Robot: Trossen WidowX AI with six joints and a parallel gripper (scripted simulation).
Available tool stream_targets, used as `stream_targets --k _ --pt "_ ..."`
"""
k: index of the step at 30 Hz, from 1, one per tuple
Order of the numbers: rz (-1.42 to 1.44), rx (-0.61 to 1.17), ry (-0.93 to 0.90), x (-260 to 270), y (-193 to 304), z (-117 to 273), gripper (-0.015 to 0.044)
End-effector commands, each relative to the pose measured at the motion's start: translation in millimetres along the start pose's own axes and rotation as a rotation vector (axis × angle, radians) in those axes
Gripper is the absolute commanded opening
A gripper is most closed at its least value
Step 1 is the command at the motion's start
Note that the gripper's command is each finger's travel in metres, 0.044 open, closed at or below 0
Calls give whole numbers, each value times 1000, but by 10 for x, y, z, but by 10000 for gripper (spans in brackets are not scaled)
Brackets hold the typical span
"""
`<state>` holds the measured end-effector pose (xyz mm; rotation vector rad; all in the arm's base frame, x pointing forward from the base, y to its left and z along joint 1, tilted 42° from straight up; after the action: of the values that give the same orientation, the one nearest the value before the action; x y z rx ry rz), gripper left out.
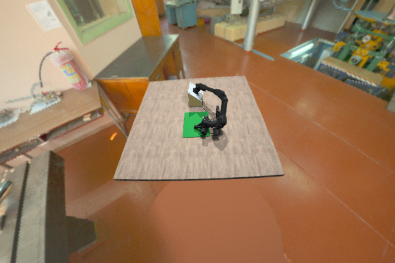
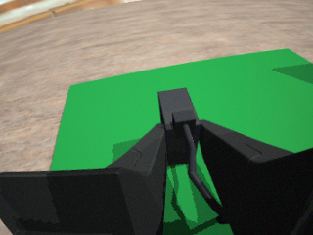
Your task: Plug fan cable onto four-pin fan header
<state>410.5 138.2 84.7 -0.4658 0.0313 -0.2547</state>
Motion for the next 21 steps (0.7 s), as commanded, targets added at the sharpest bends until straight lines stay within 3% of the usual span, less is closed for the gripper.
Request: stream_targets --k 1,13,18,21 --pt "0 0 0 -1 -1 0 0" --pt "0 0 0 -1 -1 0 0" --pt "0 0 0 0 0 0 131" --pt "0 0 0 0 0 0 140"
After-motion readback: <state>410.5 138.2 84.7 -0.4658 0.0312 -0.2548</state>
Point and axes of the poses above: the point midway between the two fingers, 35 mm back from their tips, its own z axis back along the fingers, its own x axis across the jaws, y = z × x, the point moved 10 cm from there along z, back along the fingers, and after that the axes turned 9 degrees about -z, right-handed, at the moved point
